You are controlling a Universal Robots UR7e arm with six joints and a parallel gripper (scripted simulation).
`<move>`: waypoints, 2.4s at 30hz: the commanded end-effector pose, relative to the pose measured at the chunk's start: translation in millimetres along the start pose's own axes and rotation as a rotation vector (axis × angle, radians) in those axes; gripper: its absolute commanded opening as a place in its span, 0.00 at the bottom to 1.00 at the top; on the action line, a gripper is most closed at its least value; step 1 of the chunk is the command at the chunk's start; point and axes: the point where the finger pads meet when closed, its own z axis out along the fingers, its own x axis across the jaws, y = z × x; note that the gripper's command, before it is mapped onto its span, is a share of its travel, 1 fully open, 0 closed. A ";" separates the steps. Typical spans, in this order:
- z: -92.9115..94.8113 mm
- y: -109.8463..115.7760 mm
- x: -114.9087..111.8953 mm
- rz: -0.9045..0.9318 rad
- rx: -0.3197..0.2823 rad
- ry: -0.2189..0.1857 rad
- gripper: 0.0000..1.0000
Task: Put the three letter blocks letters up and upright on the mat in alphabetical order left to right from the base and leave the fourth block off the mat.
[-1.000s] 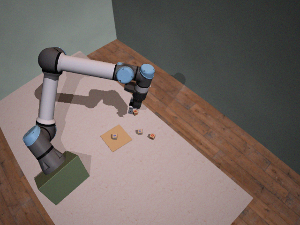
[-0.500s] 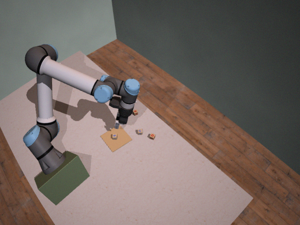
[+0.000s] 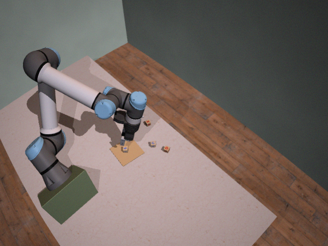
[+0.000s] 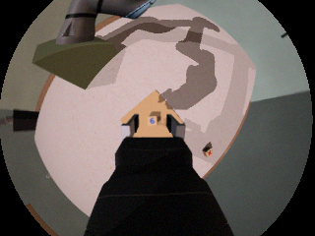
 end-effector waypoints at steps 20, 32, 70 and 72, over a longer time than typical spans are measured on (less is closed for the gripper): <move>-0.4 0.0 -0.2 0.000 -0.001 0.000 1.00; -0.4 0.0 -0.2 0.000 -0.001 0.000 1.00; -36.5 141.5 42.2 -0.001 -0.002 0.000 1.00; -36.5 141.5 42.2 -0.001 -0.002 0.000 1.00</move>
